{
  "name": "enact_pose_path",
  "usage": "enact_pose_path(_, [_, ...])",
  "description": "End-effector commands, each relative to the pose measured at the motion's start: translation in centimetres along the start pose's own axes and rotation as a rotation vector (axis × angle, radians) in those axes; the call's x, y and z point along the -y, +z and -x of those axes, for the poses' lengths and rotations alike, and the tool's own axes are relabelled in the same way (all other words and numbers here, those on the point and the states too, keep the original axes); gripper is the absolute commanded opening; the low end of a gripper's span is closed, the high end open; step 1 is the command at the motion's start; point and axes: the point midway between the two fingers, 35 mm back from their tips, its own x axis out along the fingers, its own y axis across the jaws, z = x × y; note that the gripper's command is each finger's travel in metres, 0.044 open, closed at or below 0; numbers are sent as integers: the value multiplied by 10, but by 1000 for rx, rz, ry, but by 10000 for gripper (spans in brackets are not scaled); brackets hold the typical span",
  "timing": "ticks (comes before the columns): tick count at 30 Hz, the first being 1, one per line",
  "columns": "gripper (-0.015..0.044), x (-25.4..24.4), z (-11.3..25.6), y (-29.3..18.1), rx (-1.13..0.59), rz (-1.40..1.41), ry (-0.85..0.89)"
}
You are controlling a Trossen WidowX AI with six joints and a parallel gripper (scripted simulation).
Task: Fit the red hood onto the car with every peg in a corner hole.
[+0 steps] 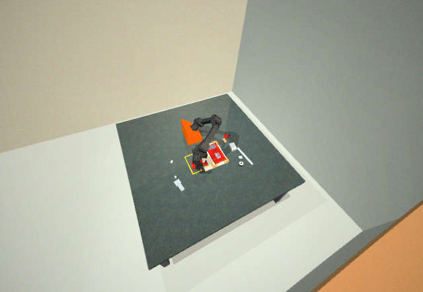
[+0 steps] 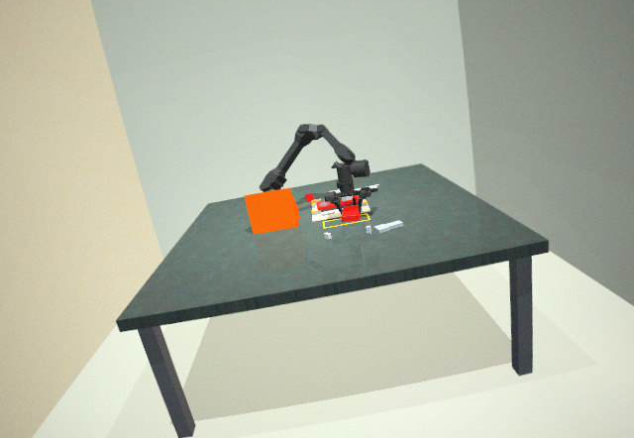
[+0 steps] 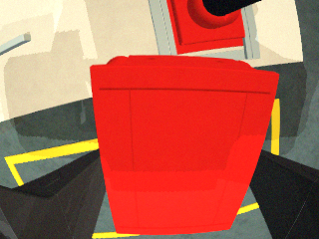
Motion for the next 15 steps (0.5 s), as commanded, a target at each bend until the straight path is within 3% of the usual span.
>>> enact_pose_path(1, [308,0,0,0,0,1,0])
enact_pose_path(6, [275,0,0,0,0,1,0])
enact_pose_path(15, [39,0,7,0,0,0,0])
